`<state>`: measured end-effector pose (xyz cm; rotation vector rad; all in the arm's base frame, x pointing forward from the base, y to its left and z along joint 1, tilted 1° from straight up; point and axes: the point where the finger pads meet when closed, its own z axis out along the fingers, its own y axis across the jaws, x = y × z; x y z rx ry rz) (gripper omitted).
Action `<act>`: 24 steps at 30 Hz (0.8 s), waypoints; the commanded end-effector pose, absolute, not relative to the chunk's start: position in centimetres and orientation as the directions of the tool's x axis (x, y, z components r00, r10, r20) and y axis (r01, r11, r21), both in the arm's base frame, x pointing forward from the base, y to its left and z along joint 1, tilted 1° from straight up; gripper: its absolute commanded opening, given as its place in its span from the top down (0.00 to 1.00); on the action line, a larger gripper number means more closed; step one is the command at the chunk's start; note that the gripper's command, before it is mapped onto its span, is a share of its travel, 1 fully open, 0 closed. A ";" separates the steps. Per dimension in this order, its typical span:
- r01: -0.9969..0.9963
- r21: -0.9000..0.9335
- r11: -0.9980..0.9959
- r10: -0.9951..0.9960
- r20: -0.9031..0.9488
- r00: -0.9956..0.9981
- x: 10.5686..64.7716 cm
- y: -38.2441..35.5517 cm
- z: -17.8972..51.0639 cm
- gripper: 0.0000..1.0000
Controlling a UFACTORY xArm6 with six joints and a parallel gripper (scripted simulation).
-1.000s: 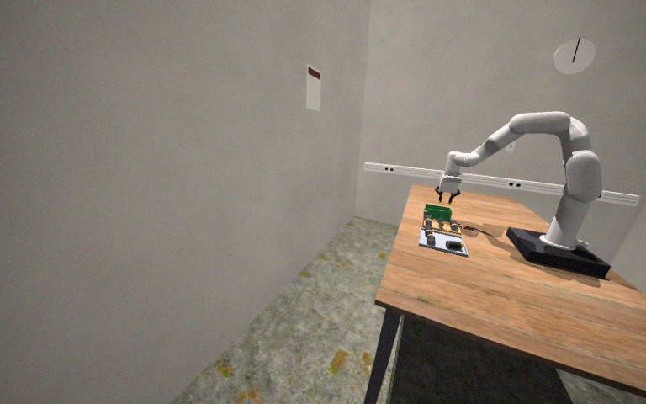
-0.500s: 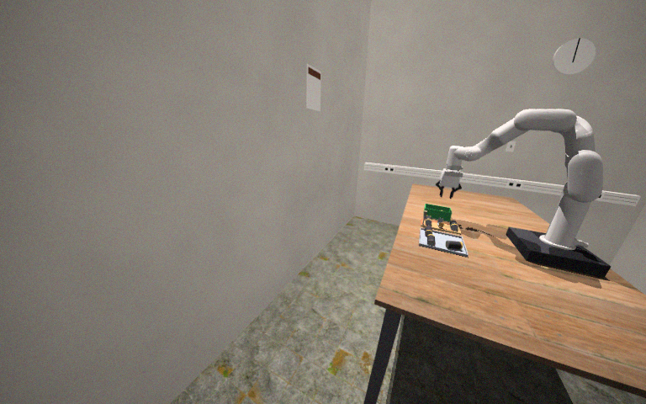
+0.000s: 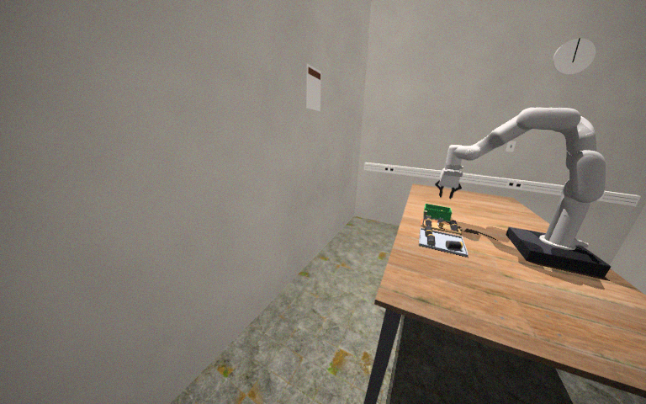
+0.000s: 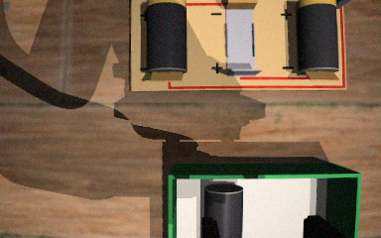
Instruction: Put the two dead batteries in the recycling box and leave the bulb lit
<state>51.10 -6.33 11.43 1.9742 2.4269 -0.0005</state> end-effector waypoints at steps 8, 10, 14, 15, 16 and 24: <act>0.979 0.013 0.204 0.979 -0.013 -0.204 51.9 5.0 11.5 0.49; 0.979 0.013 0.204 0.979 -0.013 -0.204 52.0 7.1 11.5 0.49; 0.979 0.013 0.204 0.979 -0.013 -0.204 52.2 11.4 11.5 0.49; 0.979 0.013 0.204 0.979 -0.013 -0.204 52.3 12.5 11.5 0.49; 0.979 0.013 0.204 0.979 -0.013 -0.204 52.3 13.5 11.5 0.49; 0.979 0.013 0.204 0.979 -0.013 -0.204 52.6 19.5 11.4 0.49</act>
